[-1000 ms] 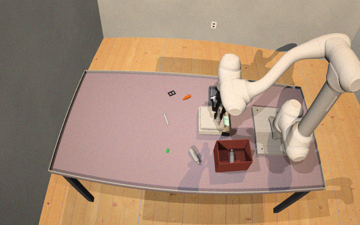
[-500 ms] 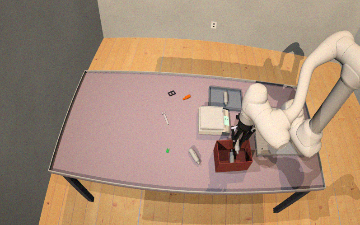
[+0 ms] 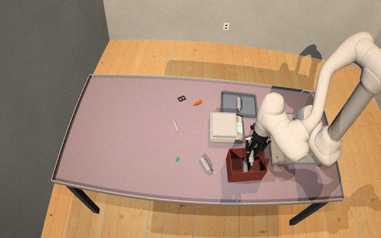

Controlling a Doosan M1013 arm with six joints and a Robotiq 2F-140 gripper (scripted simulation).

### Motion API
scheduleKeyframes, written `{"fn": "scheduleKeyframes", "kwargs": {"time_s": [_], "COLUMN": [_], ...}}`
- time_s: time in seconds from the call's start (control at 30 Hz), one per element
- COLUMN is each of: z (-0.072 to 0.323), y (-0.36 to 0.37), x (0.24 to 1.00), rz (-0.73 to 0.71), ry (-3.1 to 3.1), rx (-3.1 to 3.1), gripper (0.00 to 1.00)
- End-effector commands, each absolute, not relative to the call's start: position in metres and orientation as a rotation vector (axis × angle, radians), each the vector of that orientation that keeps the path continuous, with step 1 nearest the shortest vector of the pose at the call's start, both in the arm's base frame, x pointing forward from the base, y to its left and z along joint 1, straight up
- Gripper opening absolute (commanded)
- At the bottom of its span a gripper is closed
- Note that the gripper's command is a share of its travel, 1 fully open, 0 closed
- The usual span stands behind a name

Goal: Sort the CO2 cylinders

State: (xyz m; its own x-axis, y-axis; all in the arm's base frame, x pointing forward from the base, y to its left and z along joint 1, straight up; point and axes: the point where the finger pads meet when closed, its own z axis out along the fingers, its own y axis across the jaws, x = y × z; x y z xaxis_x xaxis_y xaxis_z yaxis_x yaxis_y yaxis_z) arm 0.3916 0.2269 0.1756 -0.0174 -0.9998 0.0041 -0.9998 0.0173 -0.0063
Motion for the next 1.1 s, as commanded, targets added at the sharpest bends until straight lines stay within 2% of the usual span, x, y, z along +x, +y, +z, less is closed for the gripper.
{"fn": "scheduleKeyframes", "kwargs": {"time_s": [0.0, 1.07], "z": [0.173, 0.144], "y": [0.227, 0.227], "x": [0.392, 0.392], "rz": [-0.011, -0.011], "ry": [2.239, 2.239], "rx": [-2.2, -2.2], "gripper": [0.1, 0.1]}}
